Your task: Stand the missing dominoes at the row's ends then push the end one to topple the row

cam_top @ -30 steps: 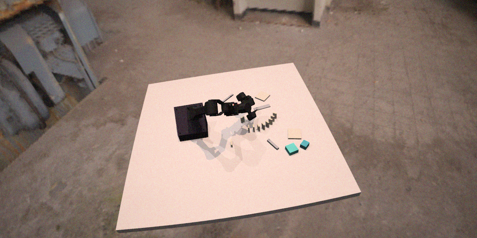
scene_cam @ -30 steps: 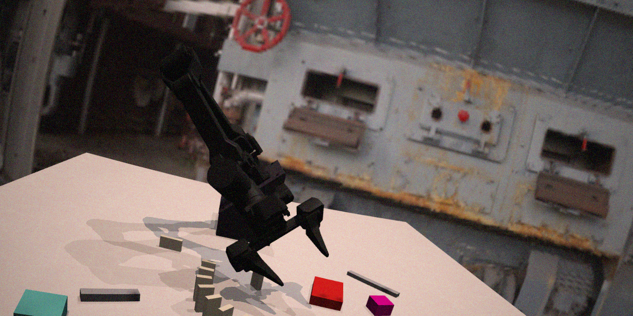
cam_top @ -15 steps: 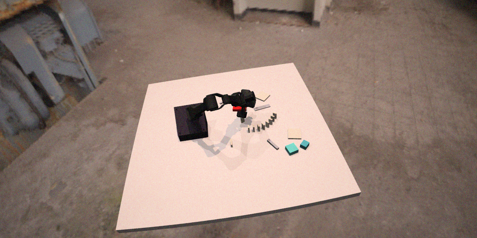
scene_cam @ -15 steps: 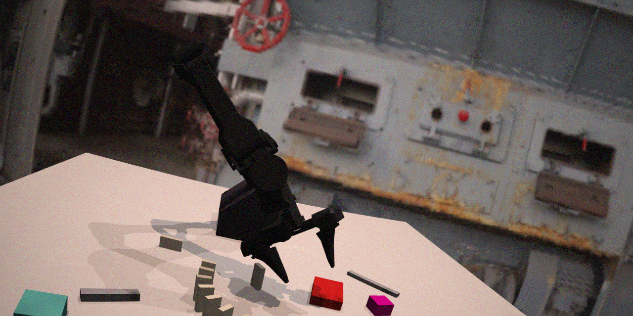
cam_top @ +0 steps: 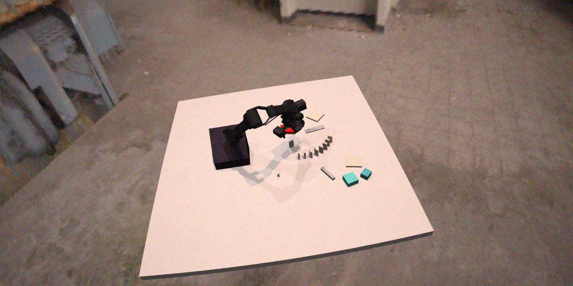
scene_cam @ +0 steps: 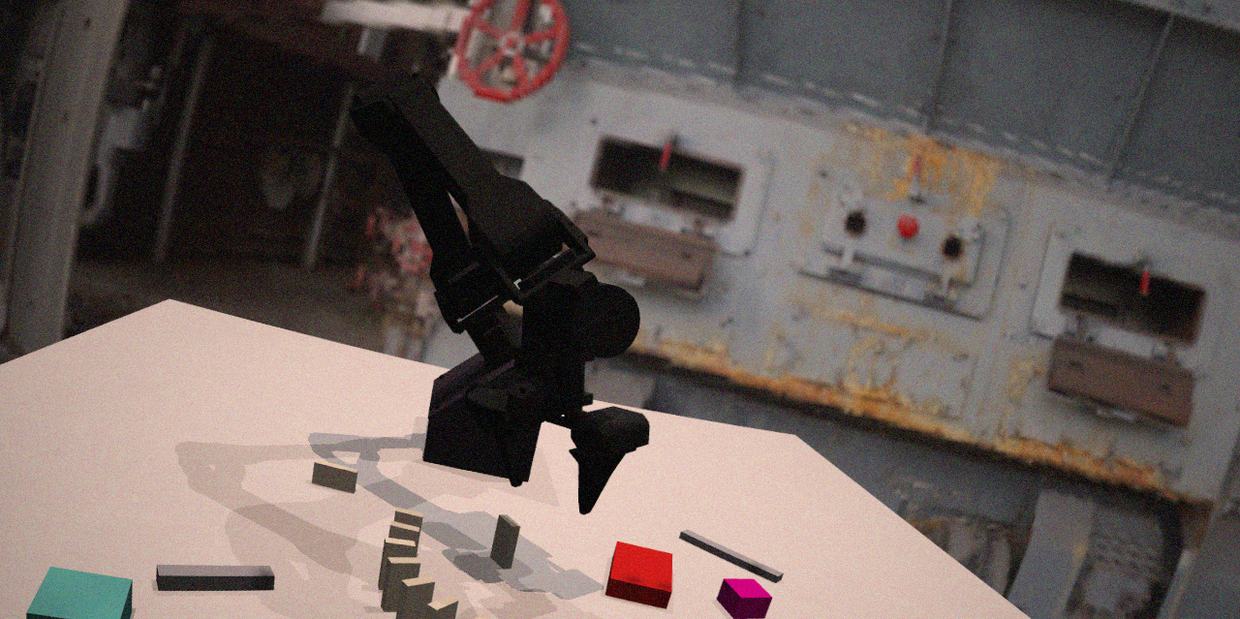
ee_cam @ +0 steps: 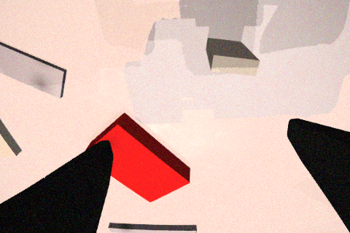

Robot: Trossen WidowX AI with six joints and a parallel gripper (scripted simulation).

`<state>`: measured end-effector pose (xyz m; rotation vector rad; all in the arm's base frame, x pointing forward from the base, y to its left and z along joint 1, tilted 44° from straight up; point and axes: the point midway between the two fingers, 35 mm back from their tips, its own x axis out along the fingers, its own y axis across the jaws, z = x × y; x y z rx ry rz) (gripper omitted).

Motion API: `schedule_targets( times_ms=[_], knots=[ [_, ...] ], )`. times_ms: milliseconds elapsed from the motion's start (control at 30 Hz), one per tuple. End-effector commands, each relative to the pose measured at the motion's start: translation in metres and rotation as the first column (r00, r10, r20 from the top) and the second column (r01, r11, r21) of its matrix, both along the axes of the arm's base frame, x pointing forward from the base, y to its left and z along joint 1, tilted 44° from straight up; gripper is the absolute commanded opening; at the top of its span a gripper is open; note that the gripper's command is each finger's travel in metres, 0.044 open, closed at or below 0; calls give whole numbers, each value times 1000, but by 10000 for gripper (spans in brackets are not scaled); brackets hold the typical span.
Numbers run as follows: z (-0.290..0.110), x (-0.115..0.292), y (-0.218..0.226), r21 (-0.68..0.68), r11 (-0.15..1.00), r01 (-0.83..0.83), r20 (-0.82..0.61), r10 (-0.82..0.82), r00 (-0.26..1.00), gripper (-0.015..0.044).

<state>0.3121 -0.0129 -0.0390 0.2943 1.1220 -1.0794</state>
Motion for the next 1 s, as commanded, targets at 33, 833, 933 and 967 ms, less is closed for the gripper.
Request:
schedule_targets(
  times_ms=[33, 833, 933, 967],
  knots=[
    [36, 0, -1, -175, 970, 169, 98, -154, 983, 440],
    [-12, -2, -48, -179, 969, 169, 99, -154, 983, 440],
    [-15, -2, -52, -179, 969, 169, 99, -154, 983, 440],
    [-17, -2, -53, -179, 969, 169, 99, -154, 983, 440]
  ],
)
